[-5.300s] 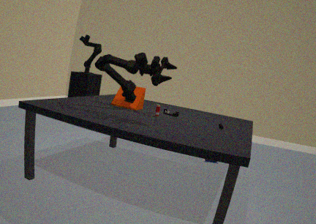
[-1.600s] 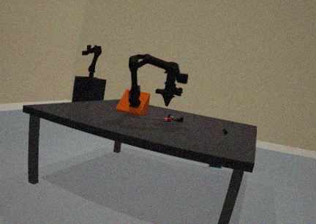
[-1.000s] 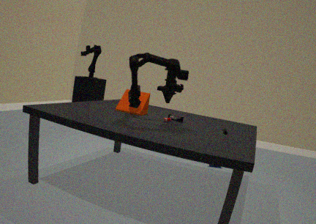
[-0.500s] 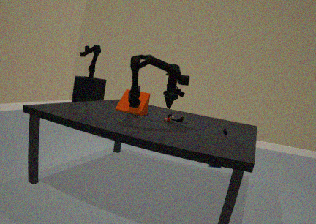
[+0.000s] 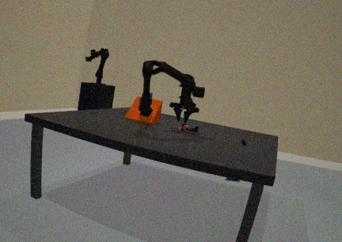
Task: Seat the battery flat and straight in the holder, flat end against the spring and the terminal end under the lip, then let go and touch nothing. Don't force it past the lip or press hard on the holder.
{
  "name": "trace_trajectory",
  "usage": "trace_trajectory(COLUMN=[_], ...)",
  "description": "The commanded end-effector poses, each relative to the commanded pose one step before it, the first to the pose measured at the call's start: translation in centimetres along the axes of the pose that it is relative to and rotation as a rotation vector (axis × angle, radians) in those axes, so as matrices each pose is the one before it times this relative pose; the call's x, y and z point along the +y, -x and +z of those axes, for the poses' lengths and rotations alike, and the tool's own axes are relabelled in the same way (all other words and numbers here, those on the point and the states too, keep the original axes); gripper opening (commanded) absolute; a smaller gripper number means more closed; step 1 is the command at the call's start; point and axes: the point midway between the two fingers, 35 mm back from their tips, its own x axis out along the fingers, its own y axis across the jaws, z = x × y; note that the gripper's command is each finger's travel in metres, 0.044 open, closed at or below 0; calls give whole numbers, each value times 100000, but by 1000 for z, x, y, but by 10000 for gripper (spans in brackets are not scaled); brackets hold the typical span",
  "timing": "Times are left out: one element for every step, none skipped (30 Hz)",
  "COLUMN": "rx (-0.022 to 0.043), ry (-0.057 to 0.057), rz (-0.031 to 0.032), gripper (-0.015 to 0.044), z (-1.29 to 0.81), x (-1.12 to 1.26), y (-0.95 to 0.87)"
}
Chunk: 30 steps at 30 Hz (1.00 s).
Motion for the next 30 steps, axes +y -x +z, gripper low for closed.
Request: trace_trajectory(rx=[682, 0, -4, -11, -18, -19, -18, -16, -14, -12, -10, -8, -7, -5, -3, -1, 1, 3, 5, 6, 8, 10, 12, 14, 16, 18, 20, 22, 23, 25], ry=[3628, 0, 1, 1, 2, 2, 2, 2, 2, 1, 1, 1, 0, 0, 0, 0, -1, -1, -1, -1, -2, -2, -2, -2, -3, -3, -3, -3, -3, -3], rz=[-258, 0, 1, 2, 2, 2, 2, 1, 0, 0, -1, -1, -1, -2, -2, -3, -3, -4, -4, -4, -5, -5, -5, -5, -6, -6, -6, -6, -7, -7], gripper=[237, 237, 237, 237, 237, 237, 237, 237, 237, 237, 237, 237, 237, 237, 237, 237, 237, 237, 237, 237, 237, 237, 237, 237, 237, 237, 237, 237, 237, 237], z=[-58, 0, 2, 7, 10, 12, 11, 10, 8, 7, 6, 5, 4, 3, 2, 1, 0, 0, -1, -2, -3, -4, -5, -6, -7, -8, -9, -10, -11, -12], x=[94, 0, -2, -6, -9, -10, -9, -9, -8, -7, -7, -6, -5, -4, -4, -3, -2, -1, -1, 0, 1, 2, 2, 3, 4, 5, 5, 6, 7, 8], y=[-259, 0, -28, -83, -138, -165, -165, -165, -165, -165, -164, -164, -164, -164, -164, -163, -163, -163, -162, -162, -162, -161, -161, -161, -161, -160, -160, -160, -159, -159])
